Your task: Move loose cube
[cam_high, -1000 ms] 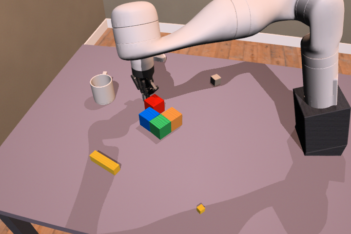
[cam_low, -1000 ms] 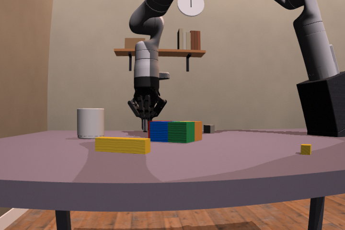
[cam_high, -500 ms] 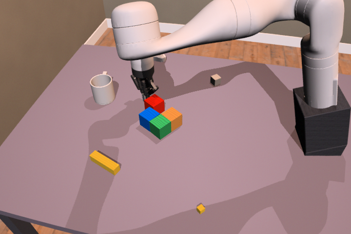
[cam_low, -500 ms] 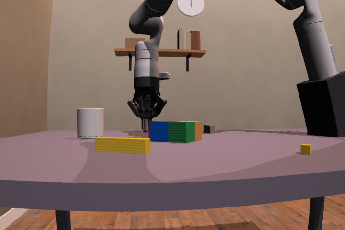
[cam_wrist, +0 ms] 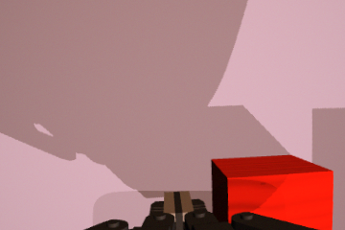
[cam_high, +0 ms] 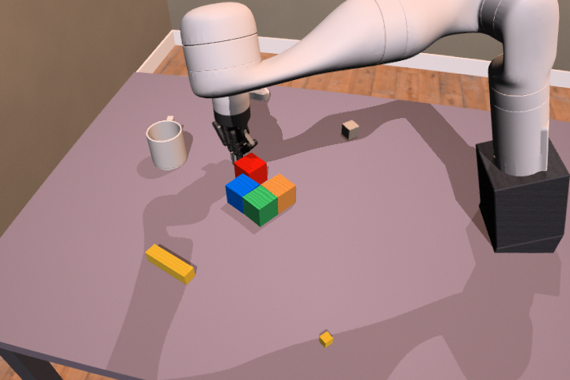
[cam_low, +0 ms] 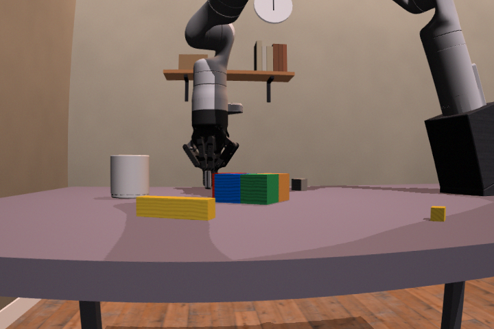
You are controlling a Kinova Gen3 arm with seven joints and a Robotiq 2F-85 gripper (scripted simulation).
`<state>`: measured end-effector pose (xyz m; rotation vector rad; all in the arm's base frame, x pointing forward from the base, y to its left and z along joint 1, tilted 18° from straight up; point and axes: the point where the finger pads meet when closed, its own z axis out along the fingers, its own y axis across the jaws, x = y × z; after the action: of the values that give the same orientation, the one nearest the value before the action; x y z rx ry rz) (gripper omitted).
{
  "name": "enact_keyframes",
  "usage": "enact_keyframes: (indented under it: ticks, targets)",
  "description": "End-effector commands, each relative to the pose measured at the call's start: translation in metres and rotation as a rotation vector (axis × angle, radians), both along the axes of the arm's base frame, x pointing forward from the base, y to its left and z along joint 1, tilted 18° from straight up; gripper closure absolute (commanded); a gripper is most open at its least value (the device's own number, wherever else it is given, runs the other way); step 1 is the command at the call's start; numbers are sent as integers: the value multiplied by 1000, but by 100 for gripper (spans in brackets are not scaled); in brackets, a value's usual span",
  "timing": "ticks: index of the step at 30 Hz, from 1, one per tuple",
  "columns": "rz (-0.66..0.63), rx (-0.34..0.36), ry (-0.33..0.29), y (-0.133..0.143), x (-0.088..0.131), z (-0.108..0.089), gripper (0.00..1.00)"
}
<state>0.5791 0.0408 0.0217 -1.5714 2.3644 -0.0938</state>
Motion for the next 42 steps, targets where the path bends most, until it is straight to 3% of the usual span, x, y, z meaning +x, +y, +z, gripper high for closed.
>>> enact_keyframes:
  ticks: [1, 42]
  targets:
    - [6, -6, -9, 0, 1, 0, 90]
    - [6, -6, -8, 1, -3, -1, 90]
